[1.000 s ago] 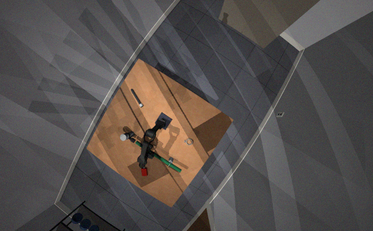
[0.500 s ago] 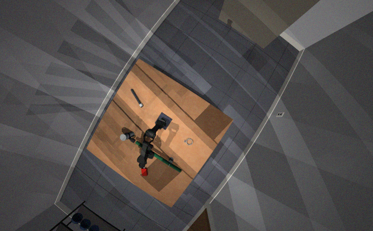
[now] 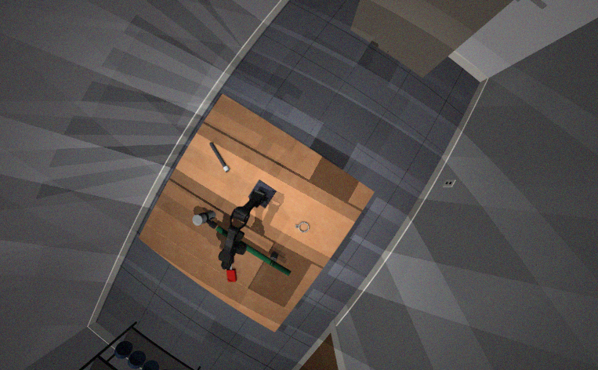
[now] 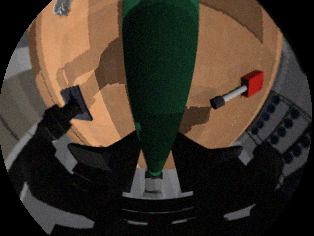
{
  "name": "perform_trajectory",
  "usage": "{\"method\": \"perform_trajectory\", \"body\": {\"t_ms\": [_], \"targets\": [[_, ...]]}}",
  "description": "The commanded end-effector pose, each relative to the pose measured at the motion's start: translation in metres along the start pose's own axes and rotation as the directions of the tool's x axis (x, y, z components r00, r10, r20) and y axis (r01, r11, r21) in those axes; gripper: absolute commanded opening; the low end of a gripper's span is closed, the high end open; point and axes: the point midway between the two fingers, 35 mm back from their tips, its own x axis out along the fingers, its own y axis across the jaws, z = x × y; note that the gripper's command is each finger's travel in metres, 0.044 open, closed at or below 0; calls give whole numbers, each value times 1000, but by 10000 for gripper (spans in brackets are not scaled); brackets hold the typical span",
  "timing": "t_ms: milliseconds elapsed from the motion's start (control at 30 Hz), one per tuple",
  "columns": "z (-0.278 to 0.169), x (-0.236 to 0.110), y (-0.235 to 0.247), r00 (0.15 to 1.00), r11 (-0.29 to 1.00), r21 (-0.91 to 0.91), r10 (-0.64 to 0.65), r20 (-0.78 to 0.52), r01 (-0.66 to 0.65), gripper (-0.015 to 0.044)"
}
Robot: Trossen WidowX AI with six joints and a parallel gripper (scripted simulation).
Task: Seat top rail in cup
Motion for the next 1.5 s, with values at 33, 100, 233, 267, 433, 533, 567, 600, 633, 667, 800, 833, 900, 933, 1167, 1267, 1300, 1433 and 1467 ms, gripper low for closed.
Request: {"method": "perform_trajectory", "body": {"t_ms": [33, 100, 233, 267, 433, 533, 567, 600, 633, 667, 800, 833, 900, 933, 1167, 1267, 1300, 1433, 1467], "targets": [[-10, 1, -1, 1000, 1000, 5, -5, -6, 5, 0], [-12, 3, -1, 1000, 1000, 4, -3, -6, 3, 0], [-18, 6, 0, 1000, 1000, 3, 0, -5, 0, 0], [-19, 6, 0, 1000, 1000, 2, 0, -5, 0, 0], [-19, 7, 0, 1000, 1000, 2, 0, -5, 0, 0], [-19, 7, 0, 1000, 1000, 2, 0, -5, 0, 0], [-19, 7, 0, 1000, 1000, 2, 0, -5, 0, 0], [-19, 7, 0, 1000, 1000, 2, 0, -5, 0, 0], [-19, 7, 0, 1000, 1000, 2, 0, -5, 0, 0], [-19, 7, 0, 1000, 1000, 2, 0, -5, 0, 0], [-19, 7, 0, 1000, 1000, 2, 0, -5, 0, 0], [-19, 7, 0, 1000, 1000, 2, 0, -5, 0, 0], [-19, 7, 0, 1000, 1000, 2, 0, -5, 0, 0], [-19, 7, 0, 1000, 1000, 2, 0, -5, 0, 0], [-19, 7, 0, 1000, 1000, 2, 0, -5, 0, 0], [-19, 7, 0, 1000, 1000, 2, 0, -5, 0, 0], [-19, 7, 0, 1000, 1000, 2, 0, -5, 0, 0], [-19, 7, 0, 1000, 1000, 2, 0, -5, 0, 0], [-19, 7, 0, 1000, 1000, 2, 0, -5, 0, 0]]}}
